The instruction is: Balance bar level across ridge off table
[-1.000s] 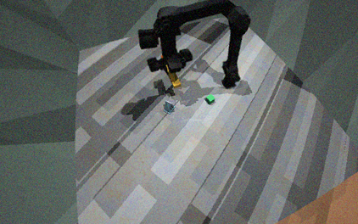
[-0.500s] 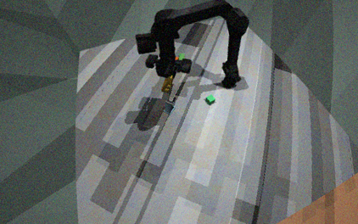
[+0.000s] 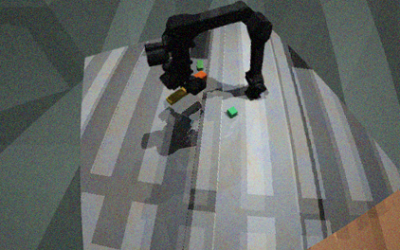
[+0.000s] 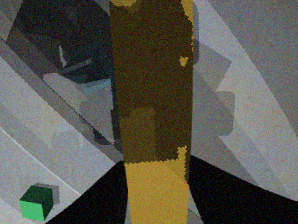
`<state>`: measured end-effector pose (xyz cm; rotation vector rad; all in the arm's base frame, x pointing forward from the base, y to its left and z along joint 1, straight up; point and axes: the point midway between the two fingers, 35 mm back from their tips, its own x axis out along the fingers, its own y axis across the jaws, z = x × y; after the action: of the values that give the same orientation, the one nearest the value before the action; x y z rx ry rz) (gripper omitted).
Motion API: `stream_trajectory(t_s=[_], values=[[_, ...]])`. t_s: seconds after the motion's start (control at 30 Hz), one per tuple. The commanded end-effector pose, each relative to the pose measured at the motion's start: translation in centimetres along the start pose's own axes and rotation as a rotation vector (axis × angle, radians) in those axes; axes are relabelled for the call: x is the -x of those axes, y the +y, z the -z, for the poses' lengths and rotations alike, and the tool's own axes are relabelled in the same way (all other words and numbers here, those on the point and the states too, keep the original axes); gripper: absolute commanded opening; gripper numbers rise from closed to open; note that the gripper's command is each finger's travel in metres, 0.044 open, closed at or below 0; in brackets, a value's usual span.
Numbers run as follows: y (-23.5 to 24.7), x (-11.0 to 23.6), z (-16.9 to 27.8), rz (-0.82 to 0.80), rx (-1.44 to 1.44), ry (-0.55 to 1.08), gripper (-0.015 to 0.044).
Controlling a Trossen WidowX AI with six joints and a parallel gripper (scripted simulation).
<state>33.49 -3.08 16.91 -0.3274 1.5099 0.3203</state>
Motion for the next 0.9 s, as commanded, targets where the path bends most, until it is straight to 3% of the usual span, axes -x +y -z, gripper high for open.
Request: stream_trajectory(t_s=[0.0, 0.87], values=[[0.2, 0.0, -0.6, 0.005, -0.164, 0.003, 0.0], [1.6, 0.2, -3.6, 0.003, -1.201, -0.001, 0.0]])
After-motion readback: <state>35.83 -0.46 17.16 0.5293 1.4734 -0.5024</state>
